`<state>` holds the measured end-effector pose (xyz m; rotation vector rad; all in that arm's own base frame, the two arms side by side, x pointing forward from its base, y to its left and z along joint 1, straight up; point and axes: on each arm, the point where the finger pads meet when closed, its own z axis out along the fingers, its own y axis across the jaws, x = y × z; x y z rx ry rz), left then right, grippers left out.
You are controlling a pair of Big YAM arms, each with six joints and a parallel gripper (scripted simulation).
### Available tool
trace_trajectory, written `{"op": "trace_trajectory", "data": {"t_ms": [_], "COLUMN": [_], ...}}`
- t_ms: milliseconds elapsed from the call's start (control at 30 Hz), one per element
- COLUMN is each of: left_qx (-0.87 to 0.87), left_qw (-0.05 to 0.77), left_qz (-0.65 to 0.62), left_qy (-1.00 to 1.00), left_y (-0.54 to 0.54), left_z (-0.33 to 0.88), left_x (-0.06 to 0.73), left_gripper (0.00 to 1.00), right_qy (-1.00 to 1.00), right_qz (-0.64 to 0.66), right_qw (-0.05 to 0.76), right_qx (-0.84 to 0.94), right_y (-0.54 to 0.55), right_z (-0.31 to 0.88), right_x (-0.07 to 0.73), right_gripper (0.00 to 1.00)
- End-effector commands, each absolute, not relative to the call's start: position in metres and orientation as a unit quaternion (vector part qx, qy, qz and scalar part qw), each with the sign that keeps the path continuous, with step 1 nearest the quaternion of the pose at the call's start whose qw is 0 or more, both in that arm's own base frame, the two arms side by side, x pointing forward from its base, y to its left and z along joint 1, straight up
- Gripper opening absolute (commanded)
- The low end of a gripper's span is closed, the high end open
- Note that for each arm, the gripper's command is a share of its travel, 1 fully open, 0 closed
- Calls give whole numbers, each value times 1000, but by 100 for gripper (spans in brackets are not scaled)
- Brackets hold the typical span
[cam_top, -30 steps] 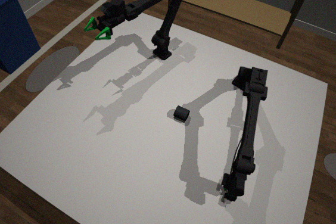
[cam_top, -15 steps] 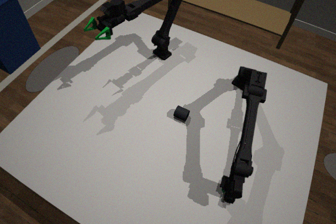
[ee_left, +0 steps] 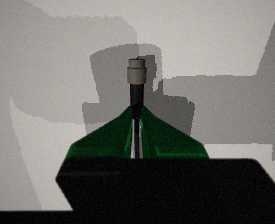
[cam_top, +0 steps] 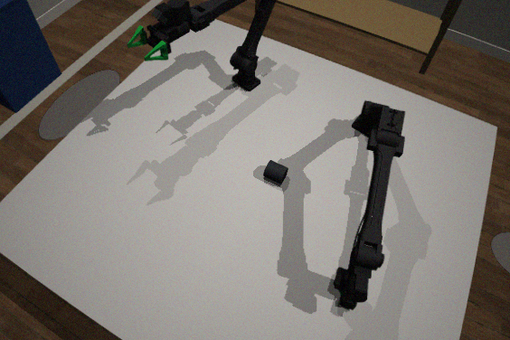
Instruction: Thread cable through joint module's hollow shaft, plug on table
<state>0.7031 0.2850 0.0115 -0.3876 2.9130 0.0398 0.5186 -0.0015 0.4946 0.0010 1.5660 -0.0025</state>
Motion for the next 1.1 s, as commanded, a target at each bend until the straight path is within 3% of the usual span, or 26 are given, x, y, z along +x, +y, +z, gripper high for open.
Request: {"op": "trace_trajectory", "data": {"t_ms": [0,1067], "left_qx": [-132,-137], "left_qw": [134,150], "left_qz": [23,23], "left_qy": [982,979], "left_y": [287,293], "left_z": [51,116], "left_x": [725,722], "left_gripper": [0,0], "right_qy": [700,700], "right_qz": [6,6], "right_qw": [714,714], "right_qx": [0,0], "right_y": [3,3], "right_z": [505,505], "right_x": [519,519], "right_gripper": [96,96]}}
